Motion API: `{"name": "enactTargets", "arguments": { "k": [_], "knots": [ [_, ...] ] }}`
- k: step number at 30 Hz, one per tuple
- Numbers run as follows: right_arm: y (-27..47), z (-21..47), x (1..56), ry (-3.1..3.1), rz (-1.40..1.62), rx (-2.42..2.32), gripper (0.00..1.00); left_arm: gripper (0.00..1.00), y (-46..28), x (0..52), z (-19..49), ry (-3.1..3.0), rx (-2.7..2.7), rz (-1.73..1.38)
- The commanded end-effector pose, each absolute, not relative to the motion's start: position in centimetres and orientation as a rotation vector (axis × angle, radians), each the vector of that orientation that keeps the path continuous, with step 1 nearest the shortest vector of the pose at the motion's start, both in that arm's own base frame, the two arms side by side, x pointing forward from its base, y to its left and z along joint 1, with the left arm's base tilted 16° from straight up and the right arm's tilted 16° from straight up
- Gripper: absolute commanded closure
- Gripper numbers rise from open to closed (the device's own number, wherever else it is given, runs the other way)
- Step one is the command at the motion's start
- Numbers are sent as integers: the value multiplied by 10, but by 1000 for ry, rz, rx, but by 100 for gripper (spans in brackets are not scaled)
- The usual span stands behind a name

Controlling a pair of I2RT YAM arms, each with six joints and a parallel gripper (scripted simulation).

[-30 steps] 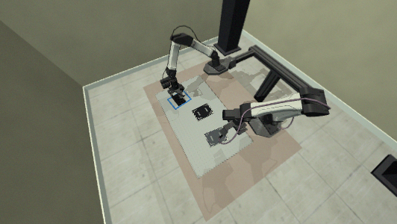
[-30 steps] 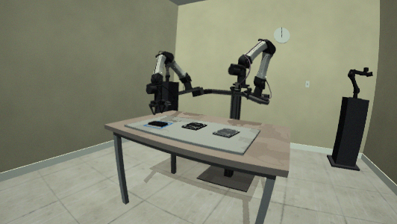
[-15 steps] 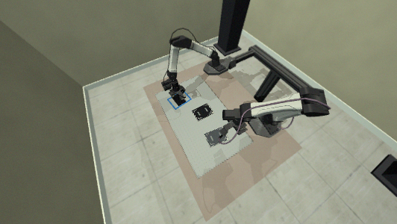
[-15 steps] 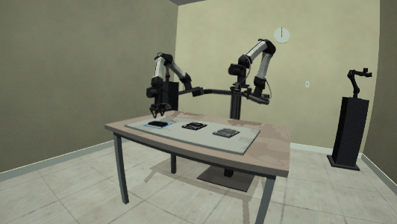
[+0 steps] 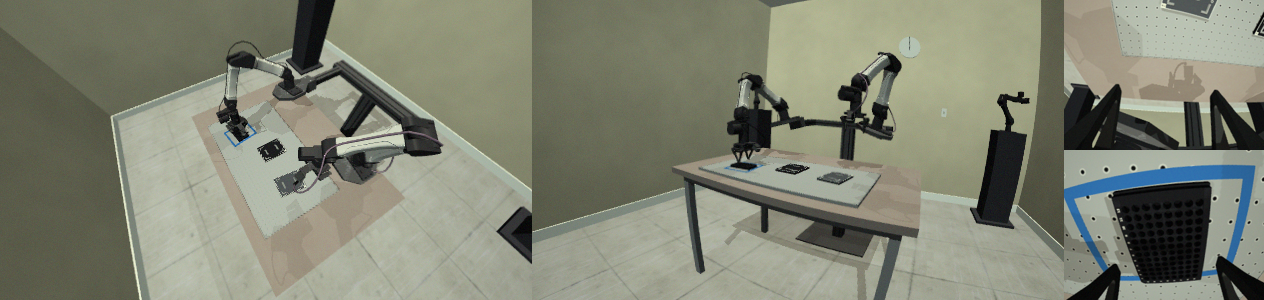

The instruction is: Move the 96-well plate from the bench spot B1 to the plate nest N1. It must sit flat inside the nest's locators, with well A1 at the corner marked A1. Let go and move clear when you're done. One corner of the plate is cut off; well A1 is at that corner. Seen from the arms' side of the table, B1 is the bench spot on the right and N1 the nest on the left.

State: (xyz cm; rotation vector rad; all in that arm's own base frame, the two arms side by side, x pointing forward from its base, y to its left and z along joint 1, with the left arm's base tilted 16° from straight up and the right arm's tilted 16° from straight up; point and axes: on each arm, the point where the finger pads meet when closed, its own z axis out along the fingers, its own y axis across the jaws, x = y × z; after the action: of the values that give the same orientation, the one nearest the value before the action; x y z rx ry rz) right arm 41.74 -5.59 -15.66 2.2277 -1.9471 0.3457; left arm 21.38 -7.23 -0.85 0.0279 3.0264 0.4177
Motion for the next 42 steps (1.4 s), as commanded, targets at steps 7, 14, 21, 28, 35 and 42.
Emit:
{"name": "enactTargets", "arguments": {
  "k": [7,14,21,28,35,42],
  "knots": [
    [-62,-174,428,-1956,363,2240,0,0,-71,207,-6,3036,28,415],
    [-65,-182,429,-1961,361,2238,0,0,-71,207,-6,3036,28,415],
    [-68,-194,430,-1960,360,2239,0,0,-71,207,-6,3036,28,415],
    [-65,-191,434,-1960,376,2246,0,0,-71,207,-6,3036,28,415],
    [-65,-183,439,-1969,400,2251,0,0,-71,207,-6,3036,28,415],
    [-64,-179,437,-1970,403,2251,0,0,-71,207,-6,3036,28,415]
  ]
}}
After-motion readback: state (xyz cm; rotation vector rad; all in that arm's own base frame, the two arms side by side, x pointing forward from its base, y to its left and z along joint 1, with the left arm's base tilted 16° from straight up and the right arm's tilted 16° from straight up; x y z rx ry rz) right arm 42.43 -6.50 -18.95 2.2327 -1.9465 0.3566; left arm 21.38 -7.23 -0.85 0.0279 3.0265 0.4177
